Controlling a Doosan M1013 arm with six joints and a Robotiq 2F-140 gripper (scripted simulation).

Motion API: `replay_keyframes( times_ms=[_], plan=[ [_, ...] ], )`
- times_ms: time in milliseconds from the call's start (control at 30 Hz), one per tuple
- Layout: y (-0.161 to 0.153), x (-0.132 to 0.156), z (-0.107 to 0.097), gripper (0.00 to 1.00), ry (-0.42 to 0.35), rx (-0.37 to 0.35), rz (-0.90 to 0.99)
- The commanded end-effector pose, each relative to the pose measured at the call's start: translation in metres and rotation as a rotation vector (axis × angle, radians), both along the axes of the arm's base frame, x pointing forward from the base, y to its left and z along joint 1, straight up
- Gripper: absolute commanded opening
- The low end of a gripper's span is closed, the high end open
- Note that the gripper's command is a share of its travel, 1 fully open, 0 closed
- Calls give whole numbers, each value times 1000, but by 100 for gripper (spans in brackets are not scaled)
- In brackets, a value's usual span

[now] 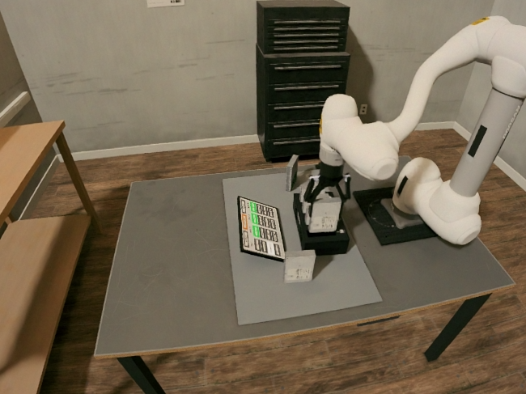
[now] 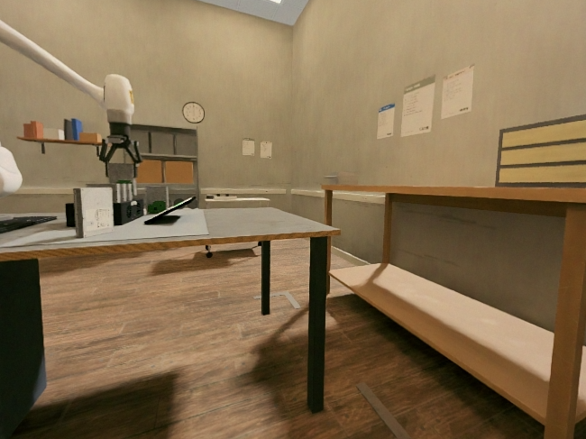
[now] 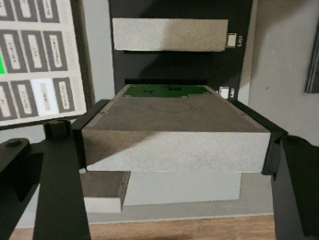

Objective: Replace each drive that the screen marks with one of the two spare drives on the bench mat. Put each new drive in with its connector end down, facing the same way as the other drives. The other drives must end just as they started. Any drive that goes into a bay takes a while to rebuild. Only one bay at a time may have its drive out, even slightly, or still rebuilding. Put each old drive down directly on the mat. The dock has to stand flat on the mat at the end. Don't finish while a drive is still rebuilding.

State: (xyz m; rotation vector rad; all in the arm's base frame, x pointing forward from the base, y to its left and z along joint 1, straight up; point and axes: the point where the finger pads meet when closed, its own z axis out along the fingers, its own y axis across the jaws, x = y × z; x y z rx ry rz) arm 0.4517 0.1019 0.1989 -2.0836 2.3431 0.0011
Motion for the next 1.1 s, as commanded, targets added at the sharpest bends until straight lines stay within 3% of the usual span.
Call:
replay_keyframes(
  times_ms=[0,633,1067],
  plan=[
    [0,0,10,10,-1,1,0],
    [0,0,57,10,-1,1,0],
    [0,0,73,10,-1,1,0]
  ],
)
